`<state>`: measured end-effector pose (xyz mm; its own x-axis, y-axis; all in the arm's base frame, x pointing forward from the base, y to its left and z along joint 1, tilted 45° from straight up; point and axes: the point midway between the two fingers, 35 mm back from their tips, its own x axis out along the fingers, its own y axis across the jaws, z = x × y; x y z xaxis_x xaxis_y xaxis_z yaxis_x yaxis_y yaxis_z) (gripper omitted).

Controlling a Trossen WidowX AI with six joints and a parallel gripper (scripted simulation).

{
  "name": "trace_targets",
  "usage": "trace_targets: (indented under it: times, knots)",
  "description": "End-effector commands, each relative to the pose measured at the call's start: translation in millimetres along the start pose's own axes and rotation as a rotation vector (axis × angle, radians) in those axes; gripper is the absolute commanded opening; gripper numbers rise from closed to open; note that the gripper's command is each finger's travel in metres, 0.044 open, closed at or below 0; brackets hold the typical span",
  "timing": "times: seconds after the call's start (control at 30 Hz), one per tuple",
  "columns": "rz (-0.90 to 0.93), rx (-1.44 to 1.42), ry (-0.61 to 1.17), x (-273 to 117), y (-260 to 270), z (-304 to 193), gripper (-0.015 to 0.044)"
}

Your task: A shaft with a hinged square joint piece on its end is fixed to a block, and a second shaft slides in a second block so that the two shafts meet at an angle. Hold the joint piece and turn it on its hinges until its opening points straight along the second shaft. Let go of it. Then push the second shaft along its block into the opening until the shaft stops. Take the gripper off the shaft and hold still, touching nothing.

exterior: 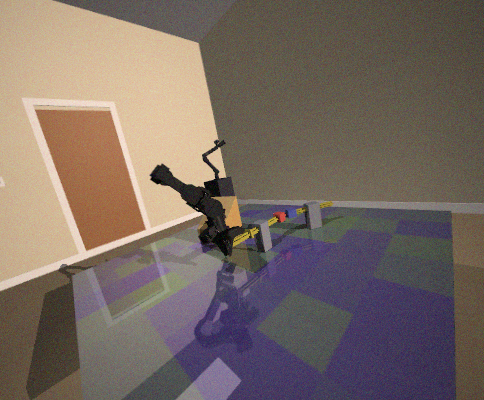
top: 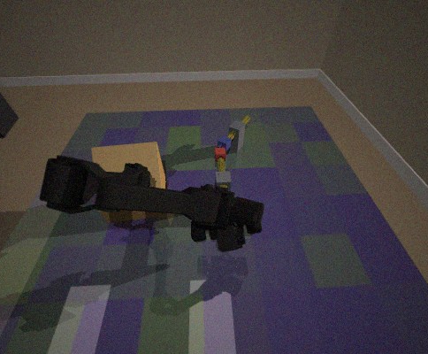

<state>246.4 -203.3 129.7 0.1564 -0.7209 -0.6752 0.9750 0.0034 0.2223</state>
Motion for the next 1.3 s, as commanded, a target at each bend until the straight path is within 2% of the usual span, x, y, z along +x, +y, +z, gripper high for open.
trace_targets:
  times: [0.0,0.4,0.63,0.67,1.27]
  knots:
    - [-0.043,-0.003,0.002,1,-1,0,0.0067]
    - [-0.188,-0.002,0.003,0,0,3,0.0067]
    - [-0.152,0.000,-0.002,0,0,4,0.0020]
    - [-0.152,0.000,-0.002,0,0,4,0.0000]
    - [-0.194,-0.001,0.005,0,0,-17,0.0000]
